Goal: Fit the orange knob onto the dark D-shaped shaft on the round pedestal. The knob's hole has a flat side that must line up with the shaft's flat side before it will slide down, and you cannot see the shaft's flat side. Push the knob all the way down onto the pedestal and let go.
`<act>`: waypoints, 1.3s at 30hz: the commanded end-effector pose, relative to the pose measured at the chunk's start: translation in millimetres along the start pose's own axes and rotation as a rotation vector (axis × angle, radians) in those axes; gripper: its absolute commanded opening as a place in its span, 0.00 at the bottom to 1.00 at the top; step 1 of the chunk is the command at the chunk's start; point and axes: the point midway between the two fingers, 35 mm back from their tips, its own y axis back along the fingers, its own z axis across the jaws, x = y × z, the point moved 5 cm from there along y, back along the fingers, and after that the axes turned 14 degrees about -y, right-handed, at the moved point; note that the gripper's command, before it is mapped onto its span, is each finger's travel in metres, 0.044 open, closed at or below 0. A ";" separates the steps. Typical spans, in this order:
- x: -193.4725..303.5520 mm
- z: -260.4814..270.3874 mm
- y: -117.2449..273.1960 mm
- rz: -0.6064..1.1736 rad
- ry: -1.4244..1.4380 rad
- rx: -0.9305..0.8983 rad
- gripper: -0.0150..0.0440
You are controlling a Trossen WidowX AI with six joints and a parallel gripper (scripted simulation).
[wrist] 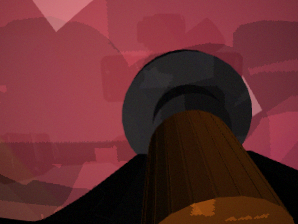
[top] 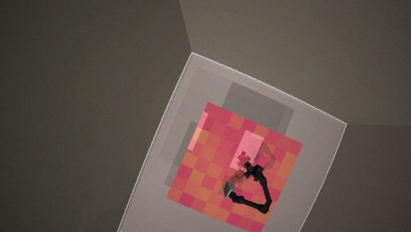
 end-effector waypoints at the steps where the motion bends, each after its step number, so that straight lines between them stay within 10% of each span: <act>1: -0.2 -3.2 2.7 -0.006 -0.005 0.004 0.25; 39: -0.3 -1.7 2.6 -0.006 -0.005 0.004 0.25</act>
